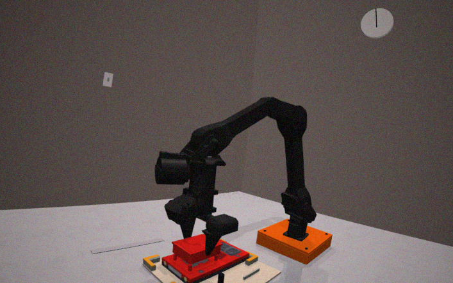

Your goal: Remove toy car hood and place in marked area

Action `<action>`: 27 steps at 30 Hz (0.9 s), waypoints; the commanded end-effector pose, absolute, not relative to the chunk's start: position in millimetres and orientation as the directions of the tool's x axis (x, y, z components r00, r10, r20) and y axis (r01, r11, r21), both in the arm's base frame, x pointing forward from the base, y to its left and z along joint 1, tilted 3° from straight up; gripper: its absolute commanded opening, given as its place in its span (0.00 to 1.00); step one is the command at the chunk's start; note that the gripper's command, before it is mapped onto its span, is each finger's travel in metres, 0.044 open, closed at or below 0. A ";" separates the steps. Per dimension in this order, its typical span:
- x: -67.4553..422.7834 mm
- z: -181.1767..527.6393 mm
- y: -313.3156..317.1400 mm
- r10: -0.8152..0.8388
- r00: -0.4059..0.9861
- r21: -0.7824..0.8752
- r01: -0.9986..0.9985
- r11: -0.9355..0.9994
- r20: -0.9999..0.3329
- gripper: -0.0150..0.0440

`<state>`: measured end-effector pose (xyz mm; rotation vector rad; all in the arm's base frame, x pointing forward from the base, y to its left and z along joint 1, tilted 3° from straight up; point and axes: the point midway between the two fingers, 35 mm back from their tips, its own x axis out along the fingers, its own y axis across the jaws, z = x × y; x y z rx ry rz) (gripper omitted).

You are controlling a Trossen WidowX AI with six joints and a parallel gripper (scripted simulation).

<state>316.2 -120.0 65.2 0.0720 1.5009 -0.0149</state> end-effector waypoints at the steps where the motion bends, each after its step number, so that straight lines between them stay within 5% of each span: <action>1: 316.1 68.3 -120.3 0.034 0.071 0.038 0.052 0.998 -0.997 0.25; 27: 322.7 112.1 -90.4 0.036 0.071 0.040 0.056 0.998 -0.997 0.25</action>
